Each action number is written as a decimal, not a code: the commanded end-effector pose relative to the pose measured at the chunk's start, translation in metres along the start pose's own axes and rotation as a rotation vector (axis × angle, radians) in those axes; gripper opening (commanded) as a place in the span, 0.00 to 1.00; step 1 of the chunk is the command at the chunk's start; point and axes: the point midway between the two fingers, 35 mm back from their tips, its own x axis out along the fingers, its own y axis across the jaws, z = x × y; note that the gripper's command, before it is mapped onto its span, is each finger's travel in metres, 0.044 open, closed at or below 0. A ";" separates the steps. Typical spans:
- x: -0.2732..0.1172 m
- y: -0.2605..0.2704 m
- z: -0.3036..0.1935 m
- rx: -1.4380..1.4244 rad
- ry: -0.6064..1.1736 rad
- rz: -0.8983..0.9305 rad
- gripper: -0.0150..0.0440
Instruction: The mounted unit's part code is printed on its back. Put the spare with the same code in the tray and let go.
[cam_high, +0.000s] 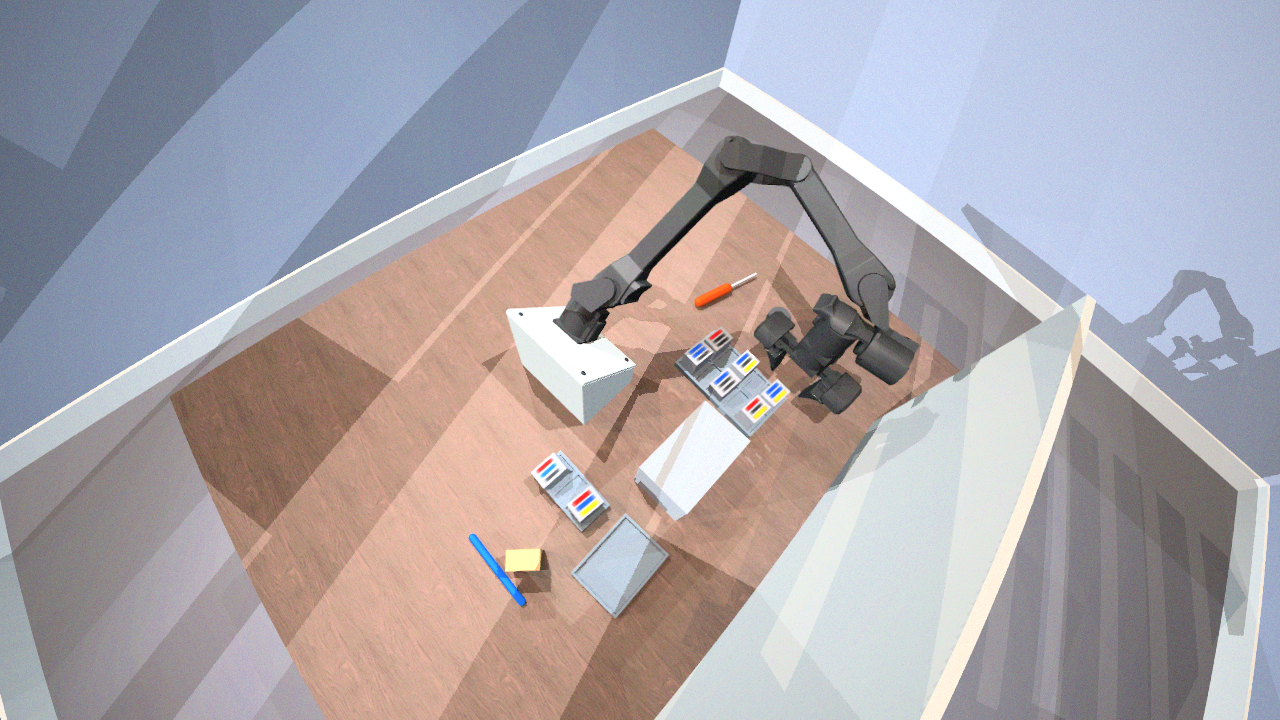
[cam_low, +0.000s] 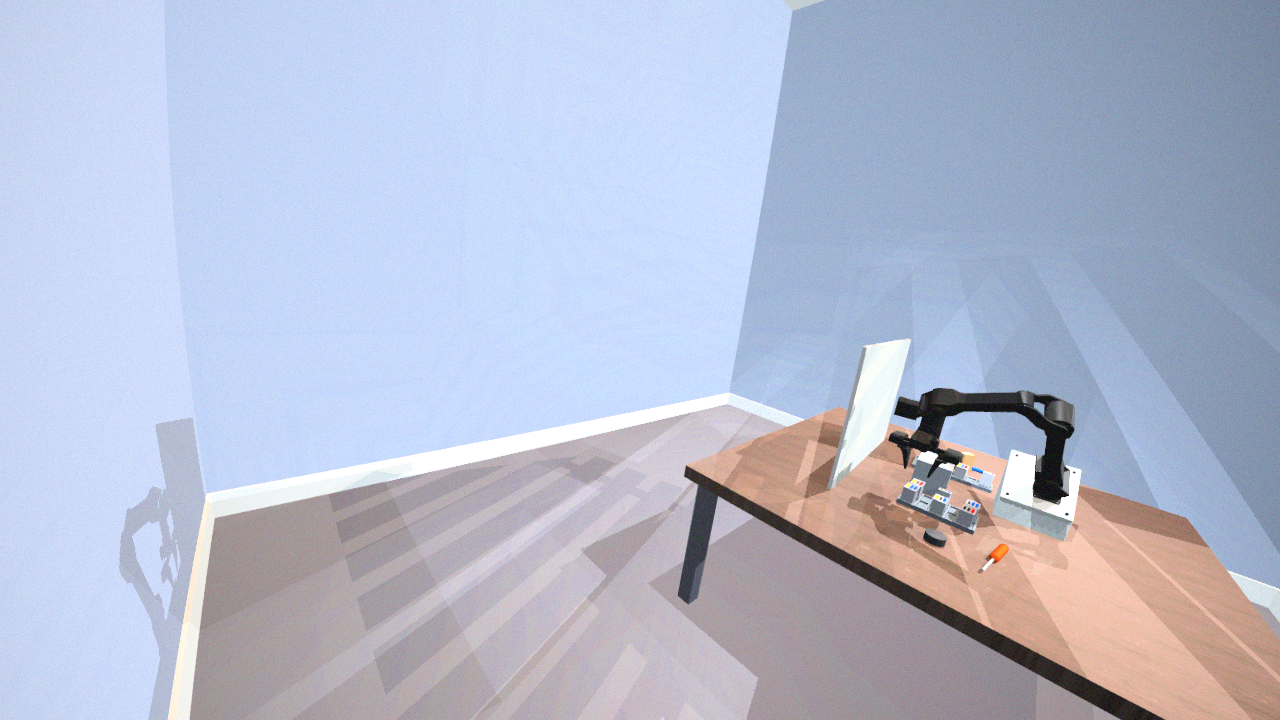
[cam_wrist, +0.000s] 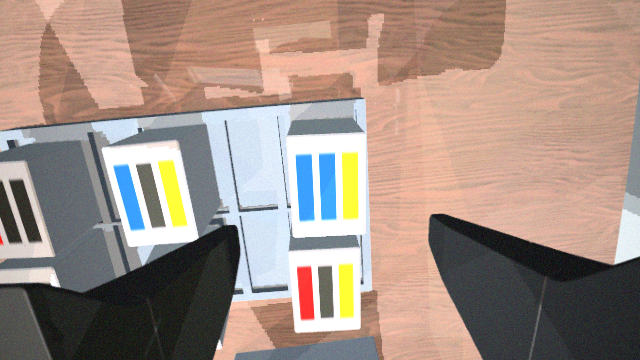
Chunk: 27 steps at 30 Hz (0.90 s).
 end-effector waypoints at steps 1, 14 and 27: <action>0.005 0.000 -0.002 0.009 0.001 0.005 0.76; 0.026 -0.001 -0.002 0.009 0.003 0.005 0.76; 0.047 -0.002 -0.002 0.009 0.002 0.005 0.76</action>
